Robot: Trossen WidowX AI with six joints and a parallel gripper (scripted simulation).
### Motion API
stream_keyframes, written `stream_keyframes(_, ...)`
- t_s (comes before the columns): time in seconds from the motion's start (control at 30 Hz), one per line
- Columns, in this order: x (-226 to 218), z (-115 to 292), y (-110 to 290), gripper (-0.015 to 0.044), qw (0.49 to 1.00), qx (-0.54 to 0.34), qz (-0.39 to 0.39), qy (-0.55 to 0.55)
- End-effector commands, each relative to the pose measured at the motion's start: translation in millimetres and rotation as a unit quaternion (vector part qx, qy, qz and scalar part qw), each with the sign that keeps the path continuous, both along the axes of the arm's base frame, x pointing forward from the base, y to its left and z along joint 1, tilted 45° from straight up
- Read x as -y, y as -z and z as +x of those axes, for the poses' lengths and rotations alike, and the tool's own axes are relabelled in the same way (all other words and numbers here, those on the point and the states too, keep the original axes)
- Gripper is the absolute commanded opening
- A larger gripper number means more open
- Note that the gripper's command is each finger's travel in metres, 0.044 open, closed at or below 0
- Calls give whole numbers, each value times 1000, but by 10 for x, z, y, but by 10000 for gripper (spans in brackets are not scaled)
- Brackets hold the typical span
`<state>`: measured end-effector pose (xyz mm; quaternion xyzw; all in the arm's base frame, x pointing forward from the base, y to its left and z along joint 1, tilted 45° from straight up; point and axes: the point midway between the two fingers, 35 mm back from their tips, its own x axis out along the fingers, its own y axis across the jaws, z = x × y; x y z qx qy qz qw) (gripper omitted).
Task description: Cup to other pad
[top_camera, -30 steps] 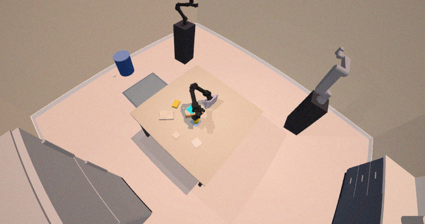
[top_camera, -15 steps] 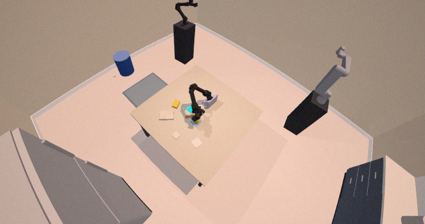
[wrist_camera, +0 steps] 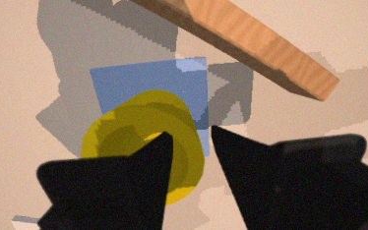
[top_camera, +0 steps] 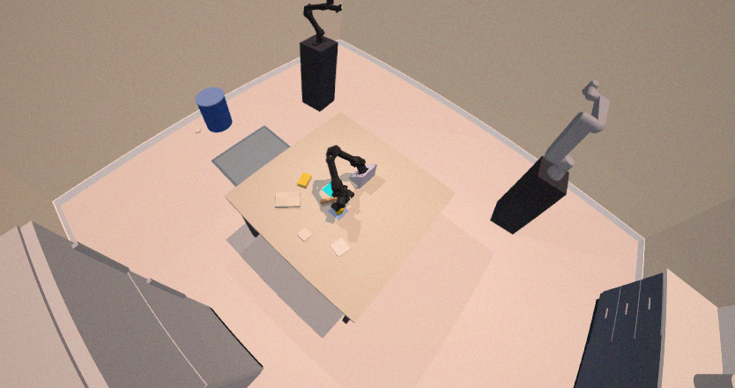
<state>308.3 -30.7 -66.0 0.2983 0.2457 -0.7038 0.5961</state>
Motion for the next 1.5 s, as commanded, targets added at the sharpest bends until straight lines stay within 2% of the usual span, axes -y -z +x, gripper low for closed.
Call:
stream_keyframes(0.0,-4,2,-3,133,1000,0,0,0)
stream_keyframes(0.57,-4,2,-3,20,1000,0,0,0)
stream_keyframes(0.6,-4,2,-3,0,1000,0,0,0)
stream_keyframes(1.2,-445,57,-455,0,1000,-1,0,-3)
stream_keyframes(1.47,-420,53,-429,0,1000,-3,-2,-5)
